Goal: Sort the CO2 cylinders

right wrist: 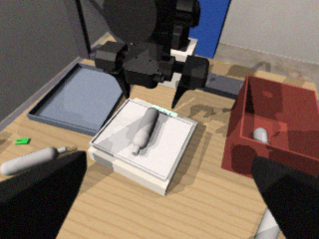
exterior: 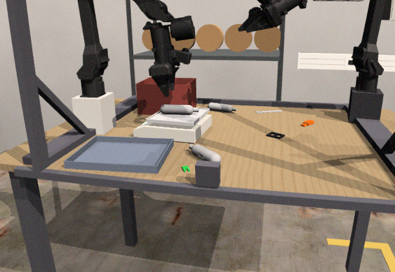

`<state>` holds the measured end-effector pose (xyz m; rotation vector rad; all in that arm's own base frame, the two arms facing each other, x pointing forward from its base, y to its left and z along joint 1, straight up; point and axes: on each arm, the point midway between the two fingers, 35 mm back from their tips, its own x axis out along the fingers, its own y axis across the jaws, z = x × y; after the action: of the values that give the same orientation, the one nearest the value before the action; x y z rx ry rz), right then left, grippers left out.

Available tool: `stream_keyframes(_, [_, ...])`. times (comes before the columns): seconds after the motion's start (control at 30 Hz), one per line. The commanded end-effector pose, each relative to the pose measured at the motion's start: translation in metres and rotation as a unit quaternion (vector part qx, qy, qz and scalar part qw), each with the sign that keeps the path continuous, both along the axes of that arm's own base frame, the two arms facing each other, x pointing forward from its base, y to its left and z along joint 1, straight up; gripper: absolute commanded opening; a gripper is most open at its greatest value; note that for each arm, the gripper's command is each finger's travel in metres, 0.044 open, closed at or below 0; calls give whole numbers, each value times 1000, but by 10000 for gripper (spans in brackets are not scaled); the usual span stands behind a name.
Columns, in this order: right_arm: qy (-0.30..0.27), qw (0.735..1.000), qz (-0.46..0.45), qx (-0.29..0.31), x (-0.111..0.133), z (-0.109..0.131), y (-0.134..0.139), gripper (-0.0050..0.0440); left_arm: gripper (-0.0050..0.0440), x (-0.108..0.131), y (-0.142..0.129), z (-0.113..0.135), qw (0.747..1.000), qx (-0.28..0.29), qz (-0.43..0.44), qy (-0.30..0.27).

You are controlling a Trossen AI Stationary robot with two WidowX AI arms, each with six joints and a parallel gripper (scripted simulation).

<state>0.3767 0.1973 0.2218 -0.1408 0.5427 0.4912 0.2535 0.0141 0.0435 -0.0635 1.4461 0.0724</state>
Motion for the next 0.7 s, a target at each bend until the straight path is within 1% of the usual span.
stream_keyframes(0.0, [-11, 1000, -8, 7, 30, 15, 9, 440, 440, -22, 1, 3, 999, 5, 10, -35])
stream_keyframes(0.1, [-11, 1000, -13, 7, 49, 15, 15, 440, 440, -41, 1, 1, 998, 7, 15, -57])
stream_keyframes(0.27, [-12, 1000, -17, 7, 70, 13, 21, 440, 440, -69, 0, -4, 996, 11, 22, -87])
stream_keyframes(0.4, [-10, 1000, -17, 6, 75, 10, 23, 440, 440, -85, 0, -7, 995, 13, 25, -100])
stream_keyframes(0.47, [-10, 1000, -17, 6, 75, 10, 23, 440, 440, -85, 0, -7, 995, 13, 25, -100])
stream_keyframes(0.67, [-10, 1000, -17, 6, 75, 10, 24, 440, 440, -95, -1, -9, 993, 13, 27, -112])
